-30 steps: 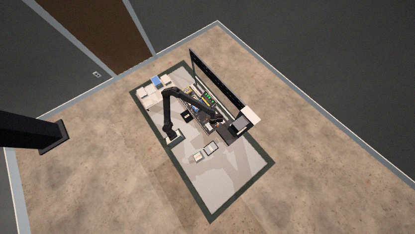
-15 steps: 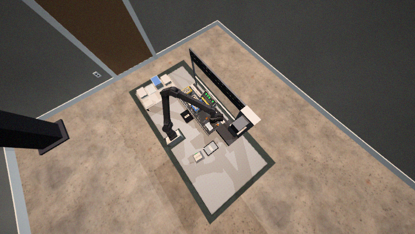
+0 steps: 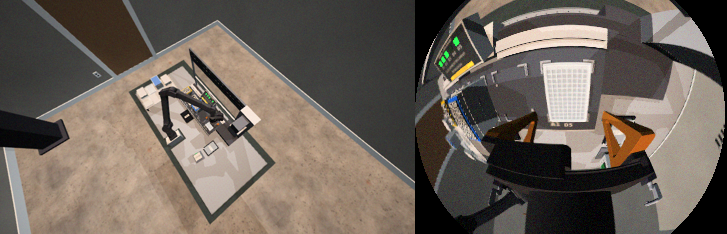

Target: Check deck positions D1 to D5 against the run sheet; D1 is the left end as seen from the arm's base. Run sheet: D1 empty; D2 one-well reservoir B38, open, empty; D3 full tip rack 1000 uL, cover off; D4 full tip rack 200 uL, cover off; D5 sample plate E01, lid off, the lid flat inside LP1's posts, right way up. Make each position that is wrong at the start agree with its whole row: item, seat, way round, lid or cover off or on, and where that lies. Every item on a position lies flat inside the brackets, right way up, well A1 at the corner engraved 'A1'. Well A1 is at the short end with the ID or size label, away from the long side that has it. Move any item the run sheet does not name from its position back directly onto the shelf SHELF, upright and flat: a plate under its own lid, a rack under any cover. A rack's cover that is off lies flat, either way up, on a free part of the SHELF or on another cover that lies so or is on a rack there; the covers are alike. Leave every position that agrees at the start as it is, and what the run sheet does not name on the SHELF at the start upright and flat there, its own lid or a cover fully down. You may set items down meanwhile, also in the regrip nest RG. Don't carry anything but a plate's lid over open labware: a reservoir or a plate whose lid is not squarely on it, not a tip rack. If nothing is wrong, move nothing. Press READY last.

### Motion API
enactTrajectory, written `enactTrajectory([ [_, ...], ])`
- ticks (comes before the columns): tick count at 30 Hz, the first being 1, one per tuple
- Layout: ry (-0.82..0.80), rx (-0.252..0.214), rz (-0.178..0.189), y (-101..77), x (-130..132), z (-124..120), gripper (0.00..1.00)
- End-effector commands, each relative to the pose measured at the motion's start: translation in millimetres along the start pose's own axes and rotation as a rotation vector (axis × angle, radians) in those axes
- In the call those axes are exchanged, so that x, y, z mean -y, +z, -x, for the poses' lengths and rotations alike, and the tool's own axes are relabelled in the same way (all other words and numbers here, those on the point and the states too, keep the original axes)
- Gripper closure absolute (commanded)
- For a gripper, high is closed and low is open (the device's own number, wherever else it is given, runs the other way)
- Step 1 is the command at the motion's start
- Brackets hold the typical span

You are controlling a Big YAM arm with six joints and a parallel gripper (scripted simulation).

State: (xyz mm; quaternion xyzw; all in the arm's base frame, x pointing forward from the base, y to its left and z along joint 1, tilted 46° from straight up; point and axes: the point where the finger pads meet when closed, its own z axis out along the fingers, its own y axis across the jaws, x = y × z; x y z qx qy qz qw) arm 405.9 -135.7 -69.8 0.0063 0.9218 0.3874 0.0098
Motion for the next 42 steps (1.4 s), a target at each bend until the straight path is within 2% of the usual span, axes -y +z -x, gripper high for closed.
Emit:
enactTrajectory([
  [1,-0.036,0.06,-0.037,-40.9,1,19,0.0],
  [12,-0.036,0.06,-0.039,-59.9,1,18,0.0],
  [15,-0.044,0.052,-0.038,-58.1,-2,20,0.0],
  [29,-0.036,0.06,-0.041,-85.8,1,17,0.0],
  [32,-0.045,0.051,-0.04,-83.6,-3,19,0.0],
  [42,-0.036,0.059,-0.043,-104.7,0,16,0.0],
])
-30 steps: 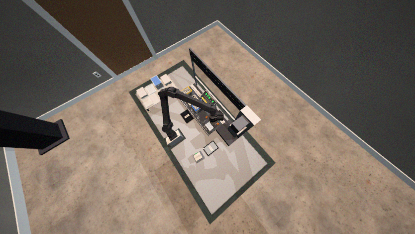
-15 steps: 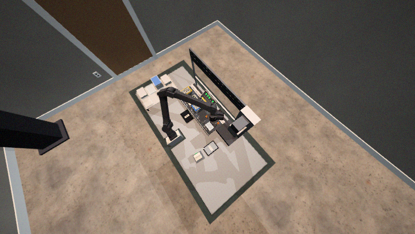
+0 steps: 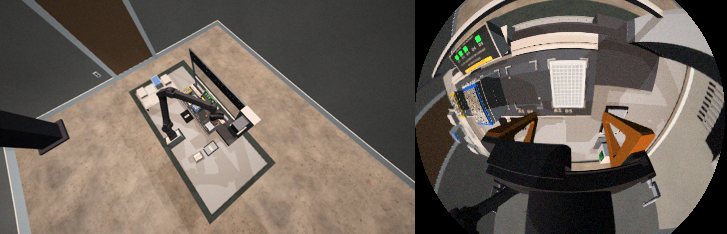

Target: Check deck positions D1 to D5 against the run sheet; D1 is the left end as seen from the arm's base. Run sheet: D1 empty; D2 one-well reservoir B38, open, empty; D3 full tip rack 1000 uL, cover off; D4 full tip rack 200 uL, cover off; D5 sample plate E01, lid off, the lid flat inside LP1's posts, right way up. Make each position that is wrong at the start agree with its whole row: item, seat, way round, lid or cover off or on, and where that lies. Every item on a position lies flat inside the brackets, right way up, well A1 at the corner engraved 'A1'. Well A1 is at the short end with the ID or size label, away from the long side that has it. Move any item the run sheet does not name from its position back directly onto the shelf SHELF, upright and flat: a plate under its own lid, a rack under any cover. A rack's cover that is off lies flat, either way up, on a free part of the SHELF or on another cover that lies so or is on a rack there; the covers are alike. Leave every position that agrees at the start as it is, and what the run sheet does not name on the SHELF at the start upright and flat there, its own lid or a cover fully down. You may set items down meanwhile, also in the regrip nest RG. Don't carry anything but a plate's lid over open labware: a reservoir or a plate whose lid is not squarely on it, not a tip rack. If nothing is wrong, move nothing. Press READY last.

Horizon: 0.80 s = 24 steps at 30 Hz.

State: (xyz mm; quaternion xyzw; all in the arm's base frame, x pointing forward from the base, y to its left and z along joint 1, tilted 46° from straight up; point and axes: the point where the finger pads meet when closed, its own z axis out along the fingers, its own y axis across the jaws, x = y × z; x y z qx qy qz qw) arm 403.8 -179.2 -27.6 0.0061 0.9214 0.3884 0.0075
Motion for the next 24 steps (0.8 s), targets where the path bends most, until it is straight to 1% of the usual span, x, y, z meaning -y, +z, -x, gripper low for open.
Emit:
enactTrajectory([
  [1,-0.037,0.064,-0.045,-45.8,0,16,0.0],
  [4,-0.037,0.064,-0.046,-50.9,0,16,0.0],
  [6,-0.037,0.064,-0.046,-50.9,0,16,0.0],
  [7,-0.047,0.055,-0.045,-48.6,-4,18,0.0],
  [9,-0.037,0.064,-0.046,-55.8,0,15,0.0],
  [12,-0.039,0.062,-0.045,-54.9,-1,16,0.0],
  [14,-0.035,0.054,-0.038,-50.4,-3,13,0.0],
  [24,-0.032,0.053,-0.038,-49.7,-3,13,0.0],
])
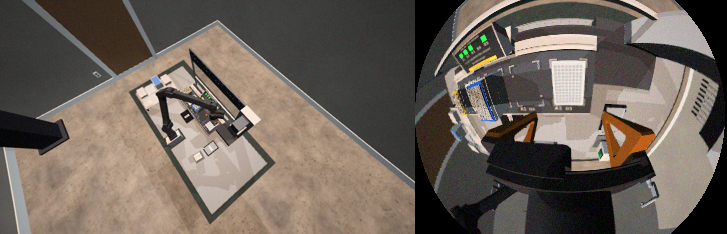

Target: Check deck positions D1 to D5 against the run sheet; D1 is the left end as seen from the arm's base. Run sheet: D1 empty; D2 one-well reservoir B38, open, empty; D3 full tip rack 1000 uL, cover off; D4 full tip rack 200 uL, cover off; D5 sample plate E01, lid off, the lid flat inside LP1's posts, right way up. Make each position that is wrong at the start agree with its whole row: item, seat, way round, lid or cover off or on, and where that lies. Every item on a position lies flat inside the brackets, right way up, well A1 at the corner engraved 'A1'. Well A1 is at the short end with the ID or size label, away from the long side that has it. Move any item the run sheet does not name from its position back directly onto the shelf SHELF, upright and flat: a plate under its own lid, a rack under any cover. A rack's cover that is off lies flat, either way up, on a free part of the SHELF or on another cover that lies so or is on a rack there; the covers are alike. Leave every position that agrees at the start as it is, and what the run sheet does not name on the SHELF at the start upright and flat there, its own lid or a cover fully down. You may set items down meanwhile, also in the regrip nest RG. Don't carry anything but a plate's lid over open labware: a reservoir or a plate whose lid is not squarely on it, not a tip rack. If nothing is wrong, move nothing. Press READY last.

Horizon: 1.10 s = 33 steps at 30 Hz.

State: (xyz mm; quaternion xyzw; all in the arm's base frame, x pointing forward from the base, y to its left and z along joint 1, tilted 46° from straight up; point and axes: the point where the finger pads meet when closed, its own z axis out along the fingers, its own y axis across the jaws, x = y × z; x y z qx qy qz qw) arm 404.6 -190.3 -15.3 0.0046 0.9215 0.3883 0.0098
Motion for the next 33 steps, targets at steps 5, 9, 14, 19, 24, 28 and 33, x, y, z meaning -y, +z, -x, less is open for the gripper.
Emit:
enactTrajectory([
  [5,-0.027,0.05,-0.037,-33.2,-2,12,0.0],
  [9,-0.027,0.05,-0.037,-33.2,-2,12,0.0],
  [14,-0.027,0.05,-0.037,-33.2,-2,12,0.0],
  [19,-0.027,0.05,-0.037,-33.2,-2,12,0.0],
  [24,-0.027,0.05,-0.037,-33.2,-2,12,0.0],
  [28,-0.004,0.031,-0.015,-23.3,-3,-13,0.0],
  [33,-0.004,0.03,-0.015,-24.4,-3,-28,0.0],
])
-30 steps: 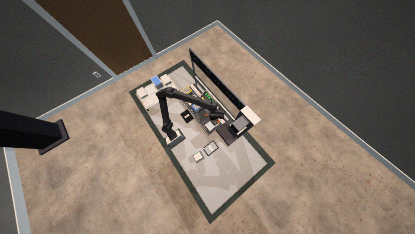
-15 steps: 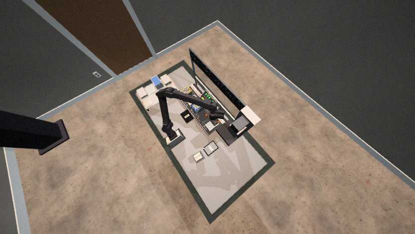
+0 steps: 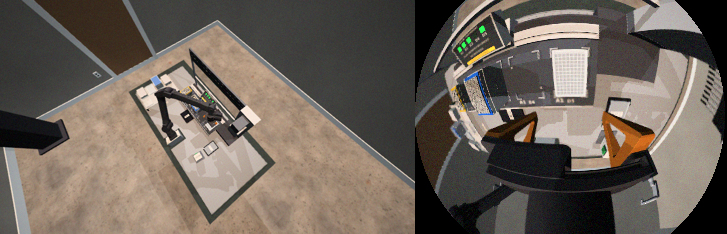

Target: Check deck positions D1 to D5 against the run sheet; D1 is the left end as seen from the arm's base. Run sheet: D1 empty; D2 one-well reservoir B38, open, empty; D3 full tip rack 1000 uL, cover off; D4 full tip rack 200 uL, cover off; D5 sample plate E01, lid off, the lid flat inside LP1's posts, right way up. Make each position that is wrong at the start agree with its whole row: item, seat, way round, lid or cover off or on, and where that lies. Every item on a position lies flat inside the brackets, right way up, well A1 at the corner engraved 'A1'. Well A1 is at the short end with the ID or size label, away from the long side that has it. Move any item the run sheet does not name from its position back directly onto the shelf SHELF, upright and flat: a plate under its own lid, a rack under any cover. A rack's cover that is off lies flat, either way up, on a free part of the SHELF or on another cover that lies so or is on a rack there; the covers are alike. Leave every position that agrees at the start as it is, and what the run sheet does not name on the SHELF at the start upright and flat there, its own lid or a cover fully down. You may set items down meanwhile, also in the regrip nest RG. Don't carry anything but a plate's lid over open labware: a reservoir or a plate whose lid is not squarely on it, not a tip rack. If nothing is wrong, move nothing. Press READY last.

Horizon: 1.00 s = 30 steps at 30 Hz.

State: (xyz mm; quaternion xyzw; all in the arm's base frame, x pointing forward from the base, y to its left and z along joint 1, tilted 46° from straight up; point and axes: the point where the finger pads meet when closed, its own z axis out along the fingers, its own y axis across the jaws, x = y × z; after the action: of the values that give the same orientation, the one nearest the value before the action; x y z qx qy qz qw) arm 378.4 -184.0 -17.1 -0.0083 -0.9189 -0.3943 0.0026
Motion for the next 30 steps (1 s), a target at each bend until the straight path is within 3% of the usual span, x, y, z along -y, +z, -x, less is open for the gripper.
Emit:
enactTrajectory([
  [1,-0.02,0.05,-0.028,-29.7,-1,-7,0.0],
  [30,-0.02,0.042,-0.027,-38.0,0,-141,0.0],
])
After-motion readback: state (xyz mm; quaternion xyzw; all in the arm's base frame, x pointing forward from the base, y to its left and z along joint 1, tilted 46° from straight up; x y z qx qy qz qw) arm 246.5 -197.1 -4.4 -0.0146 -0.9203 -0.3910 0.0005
